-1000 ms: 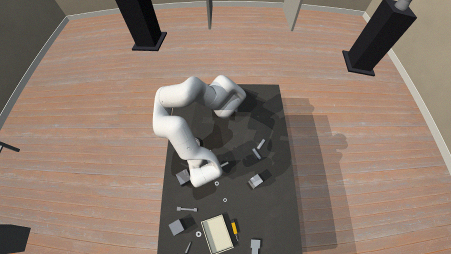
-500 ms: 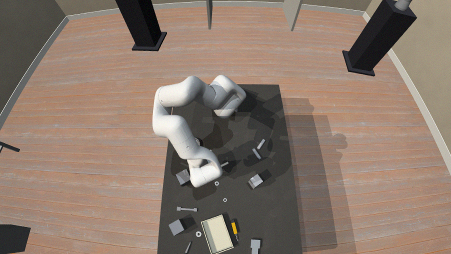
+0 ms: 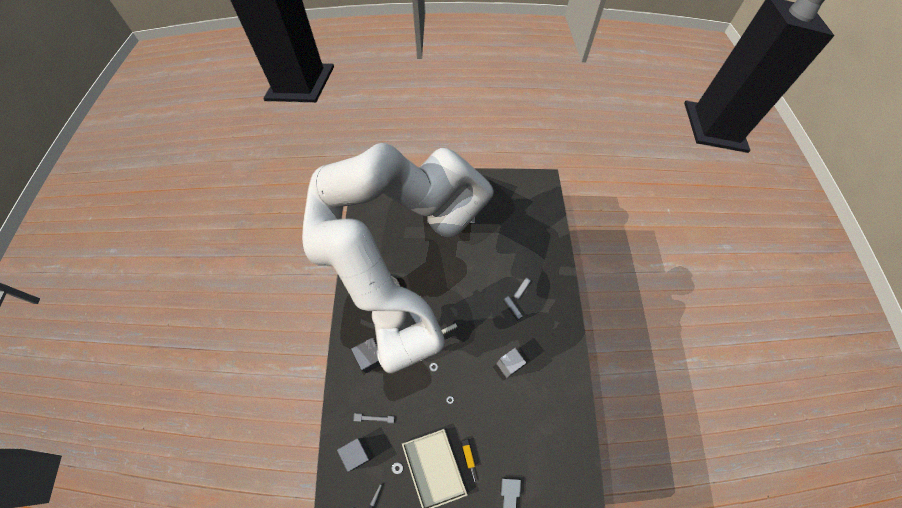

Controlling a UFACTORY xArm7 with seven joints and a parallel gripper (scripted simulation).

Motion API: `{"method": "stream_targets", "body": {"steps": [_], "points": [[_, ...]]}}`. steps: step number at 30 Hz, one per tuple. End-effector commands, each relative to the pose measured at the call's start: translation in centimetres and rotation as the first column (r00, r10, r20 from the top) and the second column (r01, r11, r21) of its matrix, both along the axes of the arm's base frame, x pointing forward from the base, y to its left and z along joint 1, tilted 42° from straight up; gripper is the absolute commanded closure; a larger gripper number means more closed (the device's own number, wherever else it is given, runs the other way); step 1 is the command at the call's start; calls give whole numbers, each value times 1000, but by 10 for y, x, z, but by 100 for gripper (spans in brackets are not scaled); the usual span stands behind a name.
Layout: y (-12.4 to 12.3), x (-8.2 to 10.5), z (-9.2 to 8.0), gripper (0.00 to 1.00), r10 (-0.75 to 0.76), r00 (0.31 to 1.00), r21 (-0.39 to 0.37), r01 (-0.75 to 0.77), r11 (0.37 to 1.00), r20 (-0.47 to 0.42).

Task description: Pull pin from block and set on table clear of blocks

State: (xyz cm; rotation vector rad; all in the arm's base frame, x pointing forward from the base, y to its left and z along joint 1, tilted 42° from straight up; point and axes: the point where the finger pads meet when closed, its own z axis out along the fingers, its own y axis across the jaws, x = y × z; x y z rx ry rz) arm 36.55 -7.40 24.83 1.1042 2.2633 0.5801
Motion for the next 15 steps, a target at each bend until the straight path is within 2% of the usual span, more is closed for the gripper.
{"method": "stream_targets", "body": {"steps": [1, 8, 15], "points": [[0, -1, 2, 65, 0, 1000, 0, 0, 1000, 2], [0, -2, 4, 65, 0, 1000, 0, 0, 1000, 3], [0, -12, 19, 65, 3, 1000, 8, -3, 1000, 16]]}}
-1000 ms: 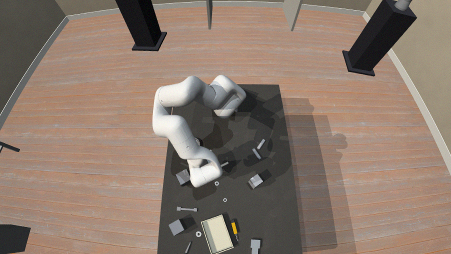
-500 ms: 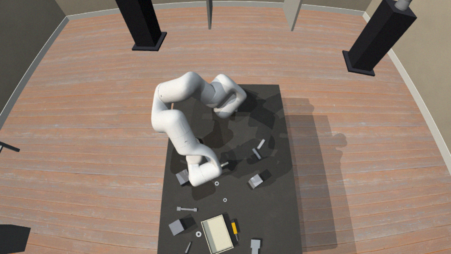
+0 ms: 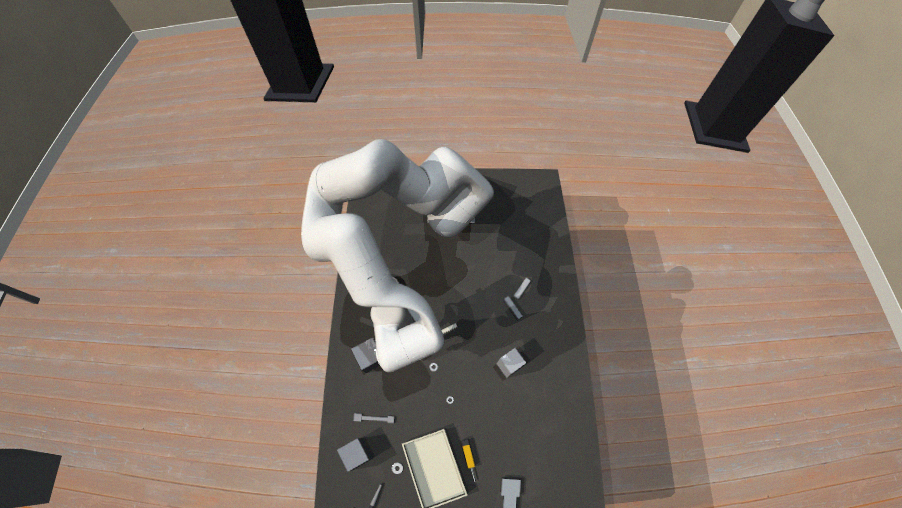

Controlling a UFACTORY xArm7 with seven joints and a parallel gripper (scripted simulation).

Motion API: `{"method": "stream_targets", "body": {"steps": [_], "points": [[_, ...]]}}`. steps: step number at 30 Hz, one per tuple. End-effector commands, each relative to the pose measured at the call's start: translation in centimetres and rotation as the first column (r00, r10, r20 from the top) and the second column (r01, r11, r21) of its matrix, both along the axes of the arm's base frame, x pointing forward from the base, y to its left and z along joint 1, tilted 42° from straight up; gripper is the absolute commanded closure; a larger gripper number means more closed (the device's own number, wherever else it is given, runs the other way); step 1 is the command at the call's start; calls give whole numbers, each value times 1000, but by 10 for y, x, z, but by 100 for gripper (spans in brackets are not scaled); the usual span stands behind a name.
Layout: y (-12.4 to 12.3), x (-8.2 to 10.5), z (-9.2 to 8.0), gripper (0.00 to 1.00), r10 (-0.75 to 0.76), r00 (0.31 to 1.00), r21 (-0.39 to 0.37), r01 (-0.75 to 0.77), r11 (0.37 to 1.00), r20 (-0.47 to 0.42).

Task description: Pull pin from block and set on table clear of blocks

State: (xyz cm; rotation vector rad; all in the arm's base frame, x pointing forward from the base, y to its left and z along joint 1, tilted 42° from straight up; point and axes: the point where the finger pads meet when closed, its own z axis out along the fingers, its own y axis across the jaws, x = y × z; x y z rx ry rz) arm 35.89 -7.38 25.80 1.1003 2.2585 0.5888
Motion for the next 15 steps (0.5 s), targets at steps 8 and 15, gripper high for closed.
{"method": "stream_targets", "body": {"steps": [8, 15], "points": [[0, -11, 18, 65, 3, 1000, 7, -3, 1000, 16], [0, -12, 18, 65, 3, 1000, 8, -3, 1000, 17]]}}
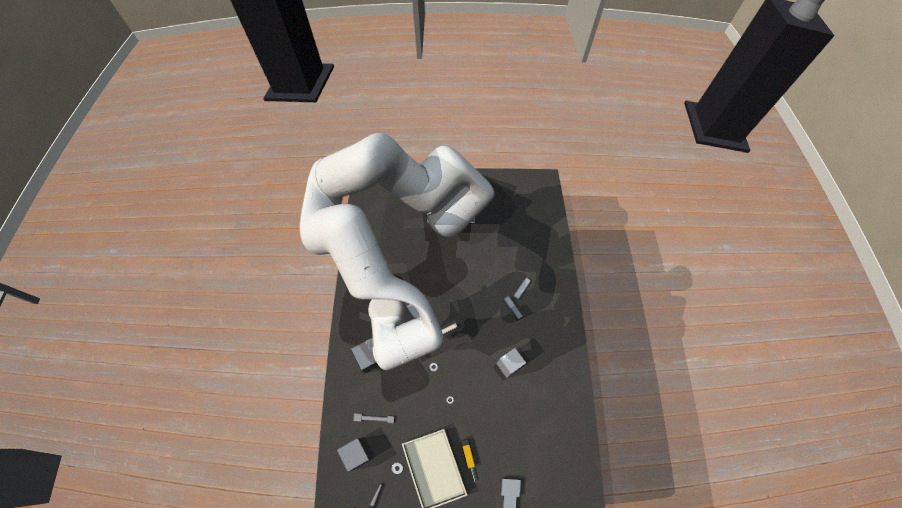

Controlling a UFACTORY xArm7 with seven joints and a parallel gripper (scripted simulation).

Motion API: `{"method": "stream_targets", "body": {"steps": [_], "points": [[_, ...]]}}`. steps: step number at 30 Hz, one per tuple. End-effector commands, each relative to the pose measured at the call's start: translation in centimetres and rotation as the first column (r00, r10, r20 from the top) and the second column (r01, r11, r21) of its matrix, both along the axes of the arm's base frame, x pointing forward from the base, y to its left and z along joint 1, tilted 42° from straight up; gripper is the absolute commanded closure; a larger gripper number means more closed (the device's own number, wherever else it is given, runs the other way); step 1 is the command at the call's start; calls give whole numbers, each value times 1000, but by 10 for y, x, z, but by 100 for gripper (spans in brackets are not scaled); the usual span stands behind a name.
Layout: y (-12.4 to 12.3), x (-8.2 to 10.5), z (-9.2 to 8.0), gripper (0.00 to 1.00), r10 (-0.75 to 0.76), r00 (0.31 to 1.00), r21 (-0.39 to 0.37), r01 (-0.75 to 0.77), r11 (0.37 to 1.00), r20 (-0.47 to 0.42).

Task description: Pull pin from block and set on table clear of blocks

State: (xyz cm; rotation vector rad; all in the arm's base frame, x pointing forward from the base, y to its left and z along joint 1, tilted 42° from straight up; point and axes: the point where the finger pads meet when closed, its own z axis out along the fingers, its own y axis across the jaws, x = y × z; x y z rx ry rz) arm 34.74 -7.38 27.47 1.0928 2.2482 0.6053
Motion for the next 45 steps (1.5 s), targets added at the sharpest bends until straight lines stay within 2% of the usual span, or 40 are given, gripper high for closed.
{"method": "stream_targets", "body": {"steps": [1, 14, 45], "points": [[0, 0, 2, 65, -1, 1000, 0, 1, 1000, 2], [-2, -12, 8, 65, -4, 1000, -10, 3, 1000, -21], [-2, -12, 8, 65, -4, 1000, -10, 3, 1000, -22]]}}
